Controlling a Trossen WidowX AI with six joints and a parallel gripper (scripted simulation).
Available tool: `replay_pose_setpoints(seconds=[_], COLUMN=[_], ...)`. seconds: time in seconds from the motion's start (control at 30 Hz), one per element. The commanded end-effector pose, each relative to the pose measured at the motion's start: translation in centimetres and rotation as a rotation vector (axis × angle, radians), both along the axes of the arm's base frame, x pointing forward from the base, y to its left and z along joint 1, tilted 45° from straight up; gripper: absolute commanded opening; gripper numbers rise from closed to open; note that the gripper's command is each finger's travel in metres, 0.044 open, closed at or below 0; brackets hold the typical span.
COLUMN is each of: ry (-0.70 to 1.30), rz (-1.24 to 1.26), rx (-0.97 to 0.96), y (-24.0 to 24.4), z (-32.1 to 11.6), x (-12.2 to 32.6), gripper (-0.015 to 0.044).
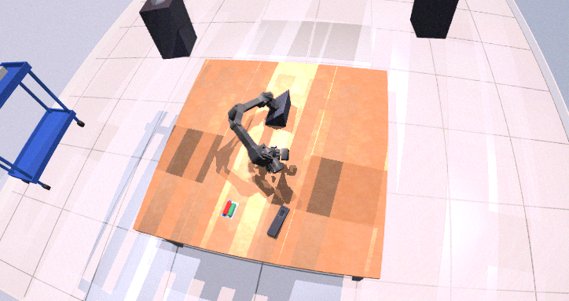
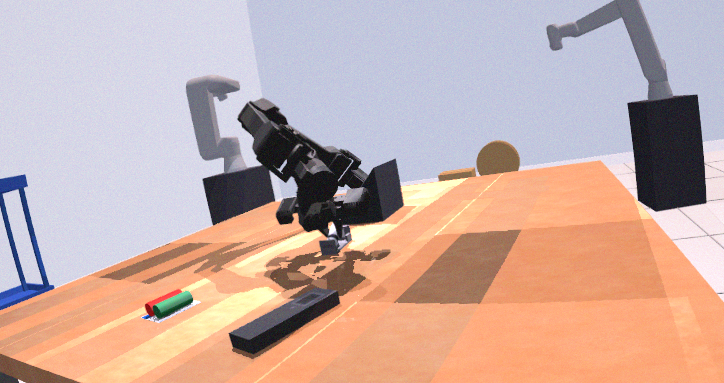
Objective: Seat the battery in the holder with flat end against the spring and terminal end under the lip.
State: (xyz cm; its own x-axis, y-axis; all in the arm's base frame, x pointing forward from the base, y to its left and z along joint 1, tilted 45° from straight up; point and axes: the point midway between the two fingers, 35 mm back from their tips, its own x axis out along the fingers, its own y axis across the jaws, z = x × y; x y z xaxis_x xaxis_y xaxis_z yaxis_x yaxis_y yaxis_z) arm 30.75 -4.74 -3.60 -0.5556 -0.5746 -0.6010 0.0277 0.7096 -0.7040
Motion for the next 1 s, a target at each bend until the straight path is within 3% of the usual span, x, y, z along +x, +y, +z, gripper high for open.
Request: replay_pose_setpoints(seconds=[0.0,0.97], ry=[-0.025,-0.121], rz=[0.027,0.118], rx=[-0.005,0.004], y=[-0.18,-0.29], z=[-0.20,-0.55], x=[0.23,-0.17], gripper=[0.0077,0.0077])
